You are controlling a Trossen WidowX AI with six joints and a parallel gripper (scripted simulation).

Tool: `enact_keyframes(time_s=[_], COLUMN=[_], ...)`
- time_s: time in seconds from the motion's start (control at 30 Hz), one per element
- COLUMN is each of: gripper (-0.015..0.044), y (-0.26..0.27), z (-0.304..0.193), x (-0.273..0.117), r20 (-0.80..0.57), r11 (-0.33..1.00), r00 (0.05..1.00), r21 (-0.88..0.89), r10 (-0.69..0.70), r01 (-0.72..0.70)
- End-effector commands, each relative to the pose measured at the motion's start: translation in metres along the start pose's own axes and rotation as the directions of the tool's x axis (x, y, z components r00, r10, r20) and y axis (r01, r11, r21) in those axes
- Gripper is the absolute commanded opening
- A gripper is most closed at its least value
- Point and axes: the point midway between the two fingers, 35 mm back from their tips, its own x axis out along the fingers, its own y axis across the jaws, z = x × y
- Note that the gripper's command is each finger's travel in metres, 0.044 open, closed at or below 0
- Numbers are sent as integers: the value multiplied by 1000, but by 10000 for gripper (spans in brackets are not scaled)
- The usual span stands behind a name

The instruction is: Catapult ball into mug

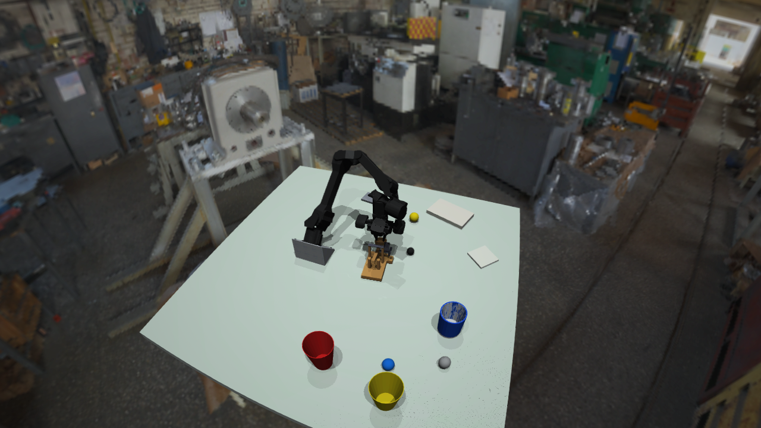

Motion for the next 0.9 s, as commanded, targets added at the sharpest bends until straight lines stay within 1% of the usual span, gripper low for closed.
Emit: enact_keyframes(time_s=[0.0,0.1,0.13,0.3,0.33,0.4,0.43,0.47,0.63,0.7,0.87], gripper=[210,289,315,440,440,440,440,440,440,440,440], y=[-1,-1,1,1,0,0,4,5,3,-1,-2], z=[2,2,3,3,3,3,7,15,86,105,107], x=[3,0,-8,-88,-96,-99,-81,-79,-60,-54,-53], r20=[-2,-1,4,46,50,51,41,40,8,-5,-7], r11=[1000,1000,1000,992,990,990,992,993,1000,1000,1000], r00=[1000,1000,1000,996,995,995,996,996,1000,1000,1000], r21=[10,12,21,99,107,110,93,86,14,-7,-10], r10=[-10,-7,2,77,84,87,81,75,17,3,1], r01=[10,7,-2,-81,-89,-92,-85,-78,-17,-3,-1])
